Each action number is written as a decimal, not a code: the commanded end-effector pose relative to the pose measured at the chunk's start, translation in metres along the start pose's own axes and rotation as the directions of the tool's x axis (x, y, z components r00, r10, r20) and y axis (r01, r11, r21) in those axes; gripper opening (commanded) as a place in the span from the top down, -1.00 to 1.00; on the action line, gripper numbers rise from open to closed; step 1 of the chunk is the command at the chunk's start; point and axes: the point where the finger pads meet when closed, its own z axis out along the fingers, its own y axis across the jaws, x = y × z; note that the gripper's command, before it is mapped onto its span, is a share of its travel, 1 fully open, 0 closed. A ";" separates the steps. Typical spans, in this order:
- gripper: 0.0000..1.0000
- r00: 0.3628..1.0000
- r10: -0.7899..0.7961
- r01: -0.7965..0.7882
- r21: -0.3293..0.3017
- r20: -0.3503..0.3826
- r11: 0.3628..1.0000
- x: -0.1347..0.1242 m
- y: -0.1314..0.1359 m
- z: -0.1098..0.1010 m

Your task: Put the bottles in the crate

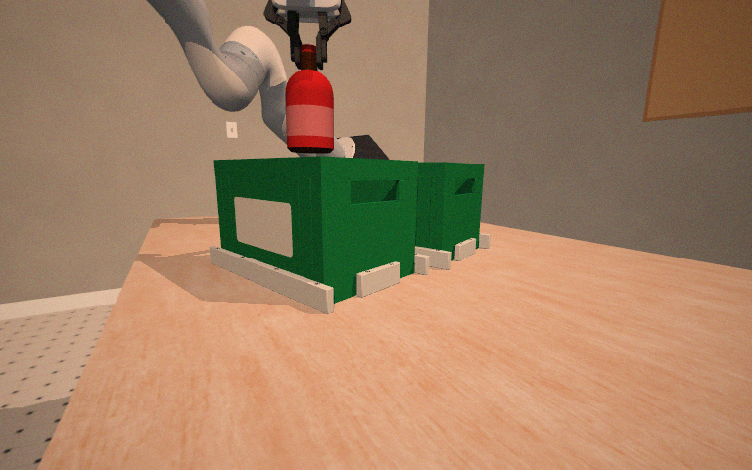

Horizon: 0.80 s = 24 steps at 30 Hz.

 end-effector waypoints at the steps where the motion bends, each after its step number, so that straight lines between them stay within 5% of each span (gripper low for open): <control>1: 1.00 1.000 0.001 -0.001 0.001 -0.001 1.000 -0.006 -0.004 -0.001; 24: 1.00 1.000 0.001 -0.001 0.001 -0.001 1.000 -0.042 -0.024 -0.001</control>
